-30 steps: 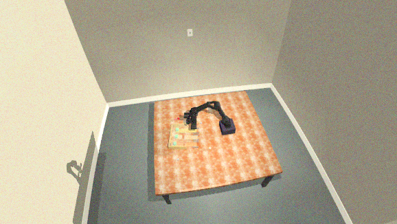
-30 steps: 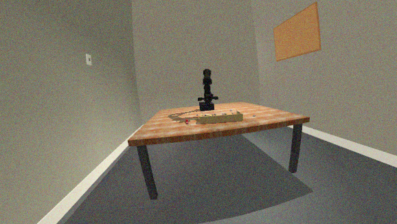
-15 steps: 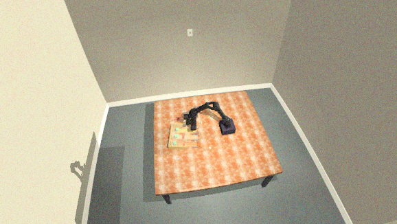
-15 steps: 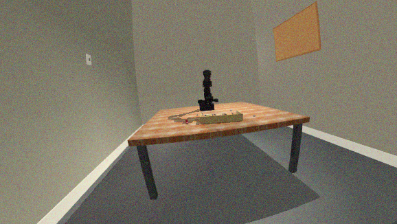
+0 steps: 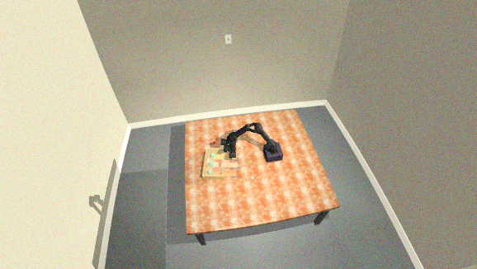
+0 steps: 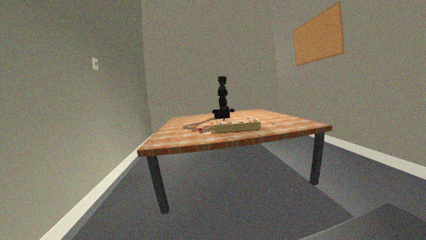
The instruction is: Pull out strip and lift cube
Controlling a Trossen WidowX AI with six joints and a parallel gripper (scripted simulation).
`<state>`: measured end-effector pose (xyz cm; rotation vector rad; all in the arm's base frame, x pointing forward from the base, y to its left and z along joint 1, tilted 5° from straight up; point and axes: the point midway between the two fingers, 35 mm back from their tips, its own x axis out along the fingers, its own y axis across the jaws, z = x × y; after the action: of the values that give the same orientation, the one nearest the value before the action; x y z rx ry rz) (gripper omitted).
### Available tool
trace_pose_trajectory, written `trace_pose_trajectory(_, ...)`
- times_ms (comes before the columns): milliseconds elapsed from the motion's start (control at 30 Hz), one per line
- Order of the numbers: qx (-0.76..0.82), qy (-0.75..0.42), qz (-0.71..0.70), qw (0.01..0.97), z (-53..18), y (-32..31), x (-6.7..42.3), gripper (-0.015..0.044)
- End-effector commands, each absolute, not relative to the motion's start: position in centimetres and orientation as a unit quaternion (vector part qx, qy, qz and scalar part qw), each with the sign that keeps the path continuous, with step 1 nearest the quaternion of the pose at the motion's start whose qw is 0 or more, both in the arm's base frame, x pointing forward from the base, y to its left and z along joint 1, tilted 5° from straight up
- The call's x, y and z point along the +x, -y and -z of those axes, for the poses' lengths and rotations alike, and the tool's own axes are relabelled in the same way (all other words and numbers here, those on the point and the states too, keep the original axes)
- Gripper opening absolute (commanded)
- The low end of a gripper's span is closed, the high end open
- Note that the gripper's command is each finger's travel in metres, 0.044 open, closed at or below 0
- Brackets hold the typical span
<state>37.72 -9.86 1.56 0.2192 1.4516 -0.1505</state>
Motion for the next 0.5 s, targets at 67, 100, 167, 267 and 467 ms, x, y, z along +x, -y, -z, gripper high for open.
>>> trace_pose_trajectory(67, 0.103, -0.666, 0.067, 0.736, -0.1, 9.7, 37.6, 0.0)
trace_pose_trajectory(100, 0.103, -0.666, 0.067, 0.736, 0.0, 9.7, 37.6, 0.0)
trace_pose_trajectory(167, 0.103, -0.666, 0.067, 0.736, 0.4, 9.6, 37.6, 0.0)
trace_pose_trajectory(267, 0.103, -0.666, 0.067, 0.736, 0.8, 9.6, 37.6, 0.0)
trace_pose_trajectory(467, 0.103, -0.666, 0.067, 0.736, 0.9, 9.6, 37.6, 0.0)
